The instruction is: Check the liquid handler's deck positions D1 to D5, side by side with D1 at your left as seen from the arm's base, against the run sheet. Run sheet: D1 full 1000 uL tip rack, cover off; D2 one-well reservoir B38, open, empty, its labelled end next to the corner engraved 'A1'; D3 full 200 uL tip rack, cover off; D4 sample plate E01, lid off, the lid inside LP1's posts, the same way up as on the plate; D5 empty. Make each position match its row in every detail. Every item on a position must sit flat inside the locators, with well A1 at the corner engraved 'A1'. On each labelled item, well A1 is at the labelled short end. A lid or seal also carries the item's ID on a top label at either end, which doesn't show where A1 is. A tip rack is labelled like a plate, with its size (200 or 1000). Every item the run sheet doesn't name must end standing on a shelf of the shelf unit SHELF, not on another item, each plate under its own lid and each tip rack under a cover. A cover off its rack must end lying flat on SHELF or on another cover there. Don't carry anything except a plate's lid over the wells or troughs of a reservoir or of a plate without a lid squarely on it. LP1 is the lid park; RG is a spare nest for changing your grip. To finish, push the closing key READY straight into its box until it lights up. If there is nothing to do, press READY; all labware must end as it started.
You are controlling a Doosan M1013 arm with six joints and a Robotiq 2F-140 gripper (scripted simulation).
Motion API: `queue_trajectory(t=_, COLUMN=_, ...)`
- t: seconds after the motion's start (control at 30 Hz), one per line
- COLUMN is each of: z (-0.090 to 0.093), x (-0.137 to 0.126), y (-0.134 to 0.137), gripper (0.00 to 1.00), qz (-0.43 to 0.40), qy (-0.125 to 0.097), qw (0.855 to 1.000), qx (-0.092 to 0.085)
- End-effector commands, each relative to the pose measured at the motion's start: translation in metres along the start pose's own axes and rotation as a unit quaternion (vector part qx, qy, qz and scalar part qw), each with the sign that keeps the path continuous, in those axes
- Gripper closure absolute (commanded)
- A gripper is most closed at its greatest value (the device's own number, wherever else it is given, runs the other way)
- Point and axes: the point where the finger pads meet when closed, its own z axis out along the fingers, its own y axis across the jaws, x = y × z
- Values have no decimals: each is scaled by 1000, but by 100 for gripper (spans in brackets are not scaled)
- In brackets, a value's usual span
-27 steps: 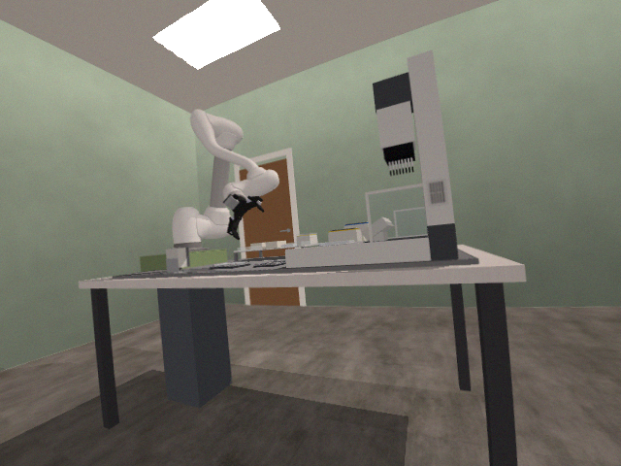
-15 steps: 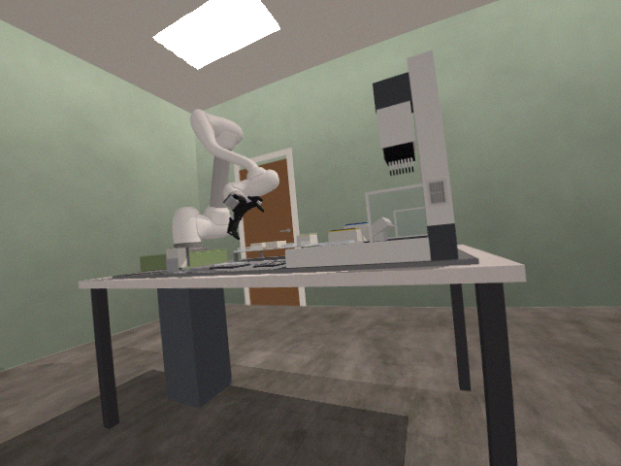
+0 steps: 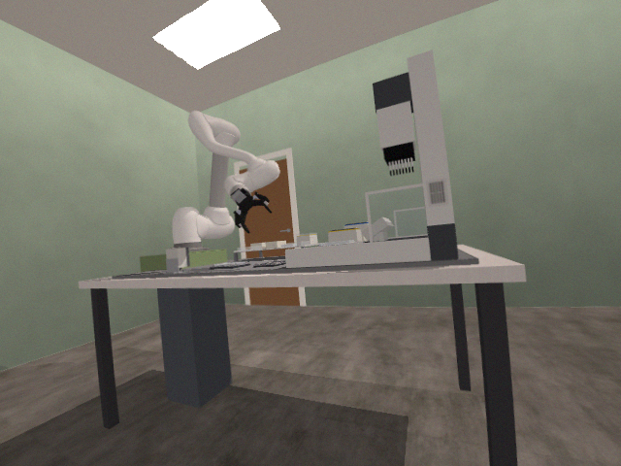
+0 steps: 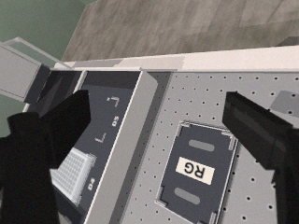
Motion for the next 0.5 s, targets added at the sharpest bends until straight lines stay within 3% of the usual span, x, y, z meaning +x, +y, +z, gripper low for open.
queue_trajectory(t=0.0, z=-5, x=-6, y=-12, gripper=21, qz=-22, qy=-17, qw=1000, qx=-5)
queue_trajectory(t=0.13, z=-11, x=-17, y=-28, gripper=21, qz=-54, qy=-42, qw=998, qx=-7)
queue_trajectory(t=0.2, z=-11, x=-17, y=-28, gripper=21, qz=-54, qy=-42, qw=998, qx=-7)
queue_trajectory(t=0.47, z=-25, x=-37, y=-59, gripper=21, qz=-116, qy=-91, qw=989, qx=-11)
